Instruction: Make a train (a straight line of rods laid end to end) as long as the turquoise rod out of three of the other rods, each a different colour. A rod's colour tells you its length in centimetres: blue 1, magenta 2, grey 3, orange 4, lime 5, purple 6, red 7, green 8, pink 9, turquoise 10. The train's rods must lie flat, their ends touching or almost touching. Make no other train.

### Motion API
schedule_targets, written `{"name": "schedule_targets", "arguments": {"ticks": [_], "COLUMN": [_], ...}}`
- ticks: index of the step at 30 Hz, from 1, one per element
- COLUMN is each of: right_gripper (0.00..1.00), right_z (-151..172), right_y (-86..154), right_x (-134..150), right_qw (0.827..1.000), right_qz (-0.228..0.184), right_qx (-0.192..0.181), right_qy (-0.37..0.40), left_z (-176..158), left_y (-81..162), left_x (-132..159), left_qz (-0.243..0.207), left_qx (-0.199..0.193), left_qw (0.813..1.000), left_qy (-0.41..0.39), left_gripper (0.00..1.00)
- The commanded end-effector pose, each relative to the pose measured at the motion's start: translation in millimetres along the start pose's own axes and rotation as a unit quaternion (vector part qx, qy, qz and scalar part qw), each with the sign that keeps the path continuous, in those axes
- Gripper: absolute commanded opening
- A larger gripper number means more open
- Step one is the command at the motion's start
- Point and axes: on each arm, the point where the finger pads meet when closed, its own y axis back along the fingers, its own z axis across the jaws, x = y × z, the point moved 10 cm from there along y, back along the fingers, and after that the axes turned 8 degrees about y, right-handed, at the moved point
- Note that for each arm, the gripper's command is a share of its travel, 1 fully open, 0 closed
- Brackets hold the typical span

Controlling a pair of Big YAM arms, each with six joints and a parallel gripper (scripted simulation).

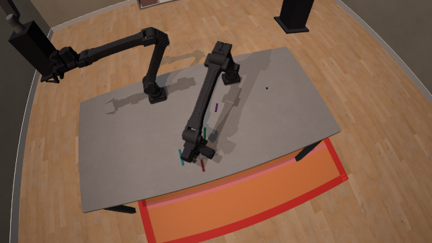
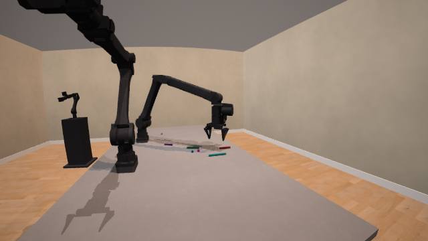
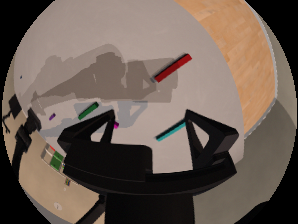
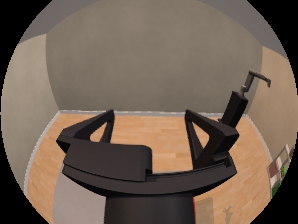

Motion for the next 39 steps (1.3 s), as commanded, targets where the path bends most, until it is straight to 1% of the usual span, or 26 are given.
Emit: {"name": "schedule_targets", "arguments": {"ticks": [1, 25, 29, 31, 33, 39], "right_gripper": [1.0, 1.0, 1.0, 1.0, 1.0, 1.0], "right_z": [-2.7, -2.7, -2.7, -2.7, -2.7, -2.7], "right_y": [-5.6, -5.6, -5.6, -5.6, -5.6, -5.6], "right_x": [-3.6, -3.6, -3.6, -3.6, -3.6, -3.6], "right_qw": [1.0, 1.0, 1.0, 1.0, 1.0, 1.0], "right_qz": [-0.012, -0.012, -0.012, -0.012, -0.012, -0.012], "right_qx": [0.006, 0.006, 0.006, 0.006, 0.006, 0.006], "right_qy": [-0.009, -0.009, -0.009, -0.009, -0.009, -0.009], "left_z": [-19.7, -19.4, -16.0, -15.1, 1.6, 17.0], "left_y": [24.5, 27.2, 49.3, 50.0, 28.5, 31.4], "left_x": [1.8, 1.6, -0.9, -3.7, -7.4, -11.8], "left_qz": [0.0, 0.0, -0.001, -0.002, -0.002, -0.005], "left_qx": [0.03, 0.032, 0.054, 0.059, 0.032, 0.031], "left_qw": [1.0, 0.999, 0.998, 0.998, 0.998, 0.989], "left_qy": [0.008, 0.006, -0.016, -0.029, -0.049, -0.146], "left_gripper": [1.0, 1.0, 1.0, 1.0, 1.0, 1.0]}}
